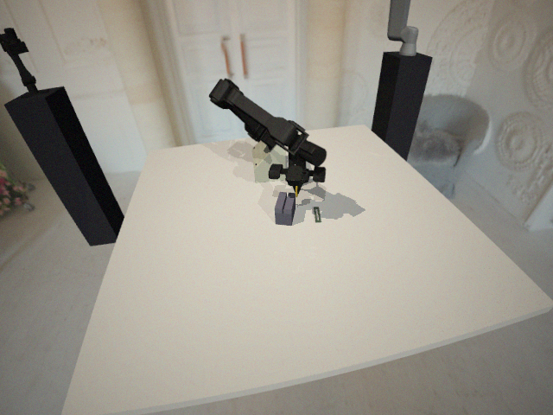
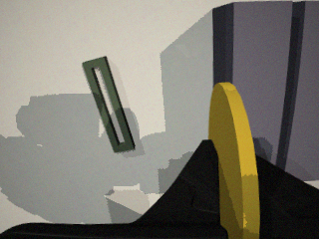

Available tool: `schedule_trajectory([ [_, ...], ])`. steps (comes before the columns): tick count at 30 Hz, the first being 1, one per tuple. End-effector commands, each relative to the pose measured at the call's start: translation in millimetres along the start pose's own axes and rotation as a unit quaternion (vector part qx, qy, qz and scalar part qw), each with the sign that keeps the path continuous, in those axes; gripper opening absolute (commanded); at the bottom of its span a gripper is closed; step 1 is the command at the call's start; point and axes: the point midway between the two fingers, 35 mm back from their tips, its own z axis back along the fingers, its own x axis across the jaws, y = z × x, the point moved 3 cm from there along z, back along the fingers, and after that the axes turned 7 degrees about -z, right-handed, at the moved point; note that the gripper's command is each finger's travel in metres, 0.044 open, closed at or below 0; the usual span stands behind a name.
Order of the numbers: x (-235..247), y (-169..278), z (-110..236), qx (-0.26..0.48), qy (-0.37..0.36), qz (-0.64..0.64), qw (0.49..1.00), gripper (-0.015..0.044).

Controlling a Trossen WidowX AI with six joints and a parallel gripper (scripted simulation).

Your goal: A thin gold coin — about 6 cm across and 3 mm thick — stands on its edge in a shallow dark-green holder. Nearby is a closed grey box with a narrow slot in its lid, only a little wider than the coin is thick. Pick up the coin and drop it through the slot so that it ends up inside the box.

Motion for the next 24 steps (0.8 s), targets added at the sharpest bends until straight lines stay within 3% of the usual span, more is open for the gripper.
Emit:
schedule_trajectory([
  [1,-10,-3,0,-0.003,0.001,0.003,1.0,0.0],
  [14,-41,-11,-2,-0.003,0.004,0.003,1.0,0.0],
  [24,-36,-10,-2,-0.001,0.003,0.0,1.0,0.0],
])
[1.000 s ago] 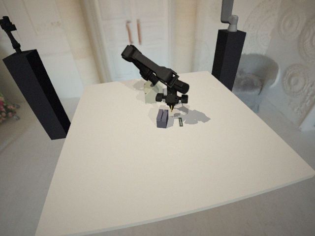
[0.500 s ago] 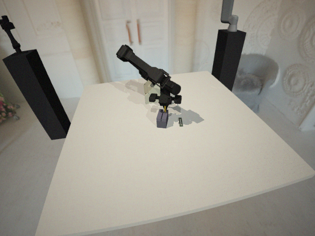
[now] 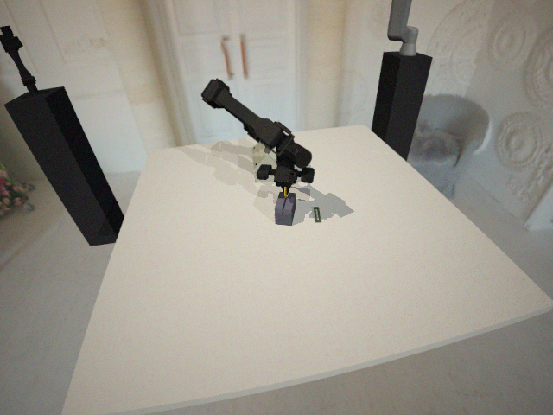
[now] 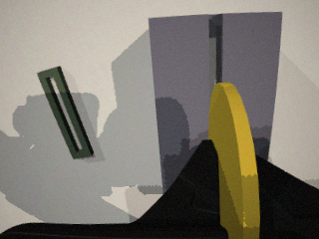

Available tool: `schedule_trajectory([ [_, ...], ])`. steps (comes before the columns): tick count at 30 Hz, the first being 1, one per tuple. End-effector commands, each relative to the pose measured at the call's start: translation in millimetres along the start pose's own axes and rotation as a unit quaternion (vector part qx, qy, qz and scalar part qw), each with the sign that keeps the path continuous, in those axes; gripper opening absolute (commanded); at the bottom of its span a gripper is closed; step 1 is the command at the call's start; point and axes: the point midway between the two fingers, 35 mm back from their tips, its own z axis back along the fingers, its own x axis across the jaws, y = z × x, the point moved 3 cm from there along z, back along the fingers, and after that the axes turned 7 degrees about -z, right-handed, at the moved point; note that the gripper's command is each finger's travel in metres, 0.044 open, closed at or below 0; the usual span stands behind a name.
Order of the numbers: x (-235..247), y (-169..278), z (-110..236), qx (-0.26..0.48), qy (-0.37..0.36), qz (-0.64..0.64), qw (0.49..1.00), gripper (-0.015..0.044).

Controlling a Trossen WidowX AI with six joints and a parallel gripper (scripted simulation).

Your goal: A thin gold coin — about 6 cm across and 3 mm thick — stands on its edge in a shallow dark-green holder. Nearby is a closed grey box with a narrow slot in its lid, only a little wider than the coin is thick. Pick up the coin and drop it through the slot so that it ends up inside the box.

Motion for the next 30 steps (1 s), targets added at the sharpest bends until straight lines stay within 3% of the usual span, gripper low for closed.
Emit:
schedule_trajectory([
  [1,0.9,-0.5,0.8,-0.001,-0.001,-0.002,1.0,0.0],
  [30,-3.7,-1.8,-2.4,0.0,-0.001,0.0,1.0,0.0],
])
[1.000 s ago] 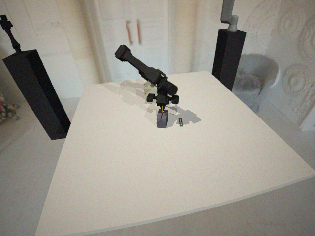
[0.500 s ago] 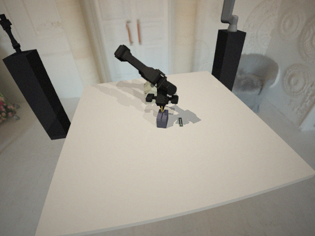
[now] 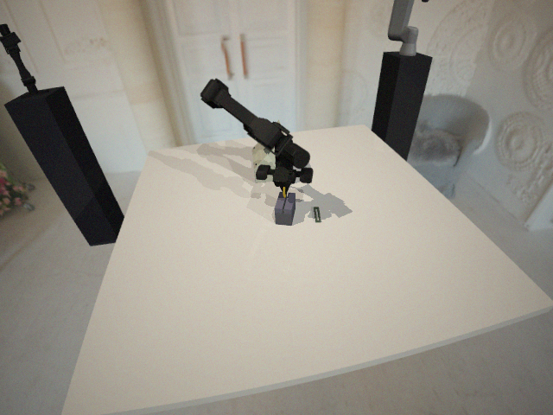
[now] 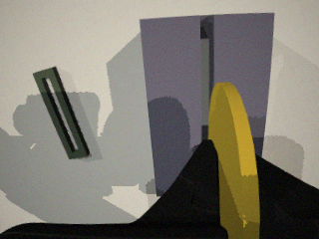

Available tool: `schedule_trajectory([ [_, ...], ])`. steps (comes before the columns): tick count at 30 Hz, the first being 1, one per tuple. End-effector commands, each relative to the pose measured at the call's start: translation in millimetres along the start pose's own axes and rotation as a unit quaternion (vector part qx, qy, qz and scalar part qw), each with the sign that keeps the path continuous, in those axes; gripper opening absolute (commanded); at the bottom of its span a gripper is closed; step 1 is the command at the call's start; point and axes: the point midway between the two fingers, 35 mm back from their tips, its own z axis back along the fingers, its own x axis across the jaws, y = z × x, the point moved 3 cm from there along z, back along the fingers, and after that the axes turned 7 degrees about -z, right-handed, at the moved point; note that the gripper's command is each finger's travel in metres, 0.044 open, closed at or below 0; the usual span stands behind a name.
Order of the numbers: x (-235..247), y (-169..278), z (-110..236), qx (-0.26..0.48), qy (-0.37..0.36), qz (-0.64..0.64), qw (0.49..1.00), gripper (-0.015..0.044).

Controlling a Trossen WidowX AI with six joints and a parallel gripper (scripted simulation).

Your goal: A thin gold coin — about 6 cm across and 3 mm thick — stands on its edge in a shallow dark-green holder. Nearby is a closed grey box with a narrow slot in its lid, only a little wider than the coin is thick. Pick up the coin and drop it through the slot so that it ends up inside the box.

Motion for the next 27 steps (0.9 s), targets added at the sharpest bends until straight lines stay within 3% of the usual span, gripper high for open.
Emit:
schedule_trajectory([
  [1,0,-1,-2,-0.001,0.0,-0.001,1.0,0.0],
  [27,0,-1,-16,-0.001,0.0,0.003,1.0,0.0],
])
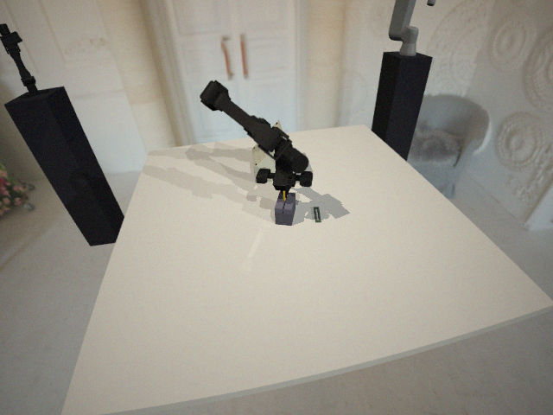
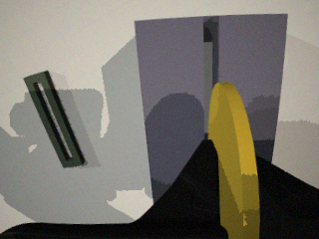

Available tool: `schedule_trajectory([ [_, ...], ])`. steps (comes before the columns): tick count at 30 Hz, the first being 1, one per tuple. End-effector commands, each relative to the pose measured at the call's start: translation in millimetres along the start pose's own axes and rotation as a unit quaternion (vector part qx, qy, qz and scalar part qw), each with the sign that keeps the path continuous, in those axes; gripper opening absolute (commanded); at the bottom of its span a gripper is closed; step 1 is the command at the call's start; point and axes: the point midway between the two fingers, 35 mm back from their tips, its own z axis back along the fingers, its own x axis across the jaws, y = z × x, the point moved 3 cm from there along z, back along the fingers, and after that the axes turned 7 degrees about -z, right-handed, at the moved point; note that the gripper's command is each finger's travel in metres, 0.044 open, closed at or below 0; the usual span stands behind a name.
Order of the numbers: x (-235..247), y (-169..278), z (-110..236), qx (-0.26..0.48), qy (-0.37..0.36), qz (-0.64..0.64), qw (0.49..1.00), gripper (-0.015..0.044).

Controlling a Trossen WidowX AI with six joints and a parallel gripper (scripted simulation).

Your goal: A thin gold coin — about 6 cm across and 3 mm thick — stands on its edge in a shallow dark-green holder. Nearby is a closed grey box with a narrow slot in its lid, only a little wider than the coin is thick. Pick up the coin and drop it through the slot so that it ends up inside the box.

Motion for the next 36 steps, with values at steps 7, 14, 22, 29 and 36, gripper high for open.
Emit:
schedule_trajectory([
  [7,0,0,-2,0.0,0.0,0.0,1.0,0.0105],
  [14,0,0,-2,0.0,0.0,0.0,1.0,0.0161],
  [22,0,0,12,0.0,0.0,0.0,1.0,0.0266],
  [29,-1,2,43,0.001,0.002,0.003,1.0,0.044],
  [36,-2,3,55,0.001,0.004,0.004,1.0,0.044],
])
